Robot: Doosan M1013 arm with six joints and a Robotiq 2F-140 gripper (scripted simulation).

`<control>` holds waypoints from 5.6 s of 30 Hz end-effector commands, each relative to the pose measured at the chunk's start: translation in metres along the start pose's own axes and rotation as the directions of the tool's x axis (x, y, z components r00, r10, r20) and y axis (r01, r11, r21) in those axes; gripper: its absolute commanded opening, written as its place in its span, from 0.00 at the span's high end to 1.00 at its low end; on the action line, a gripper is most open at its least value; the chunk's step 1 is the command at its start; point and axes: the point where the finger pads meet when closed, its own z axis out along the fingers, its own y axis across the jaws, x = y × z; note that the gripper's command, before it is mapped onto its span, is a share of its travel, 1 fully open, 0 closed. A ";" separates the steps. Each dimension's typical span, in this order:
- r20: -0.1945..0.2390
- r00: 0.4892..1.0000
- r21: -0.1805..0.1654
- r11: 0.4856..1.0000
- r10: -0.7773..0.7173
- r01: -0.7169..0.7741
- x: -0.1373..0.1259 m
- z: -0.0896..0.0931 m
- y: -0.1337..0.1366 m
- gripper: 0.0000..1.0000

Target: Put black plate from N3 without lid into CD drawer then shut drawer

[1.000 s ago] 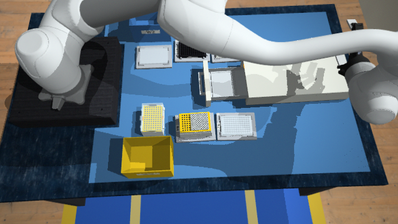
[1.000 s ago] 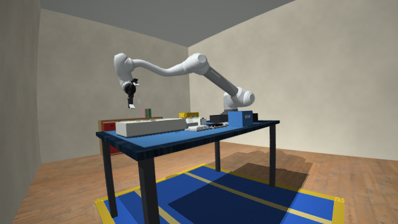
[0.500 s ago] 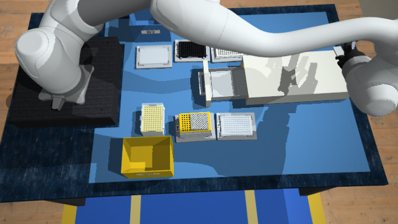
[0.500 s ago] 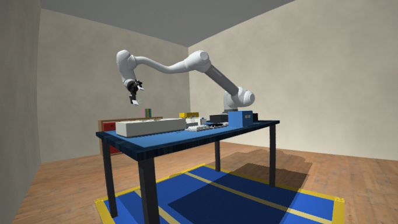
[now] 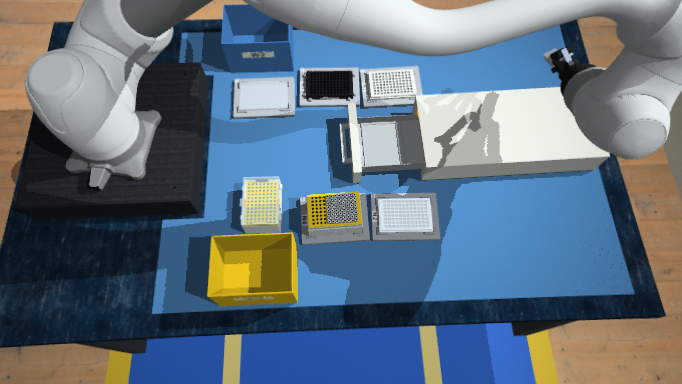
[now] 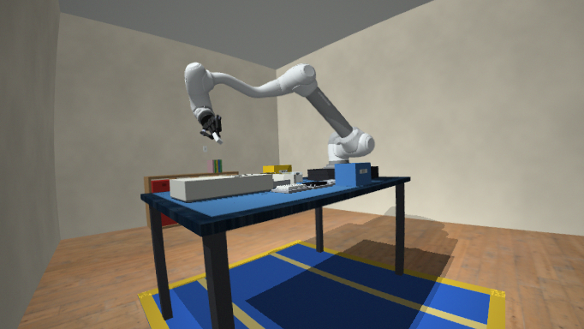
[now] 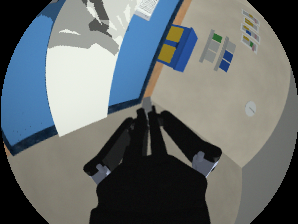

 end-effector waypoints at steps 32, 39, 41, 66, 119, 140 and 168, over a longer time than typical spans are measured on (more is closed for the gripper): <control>-0.307 0.691 0.012 0.723 -0.655 0.691 0.117 -0.022 0.088 1.00; -0.355 0.580 -0.032 0.630 -0.733 0.776 0.146 -0.029 0.106 1.00; -0.375 0.525 -0.056 0.584 -0.764 0.810 0.155 -0.031 0.111 1.00; -0.441 0.025 -0.315 0.181 -0.897 0.932 0.246 -0.055 0.157 1.00; 0.033 -0.821 -0.793 -0.515 -0.570 0.326 0.458 -0.114 0.232 1.00; 0.134 -0.859 -0.801 -0.565 -0.494 0.200 0.478 -0.115 0.231 0.13; 0.134 -0.859 -0.801 -0.565 -0.494 0.200 0.470 -0.064 0.150 0.13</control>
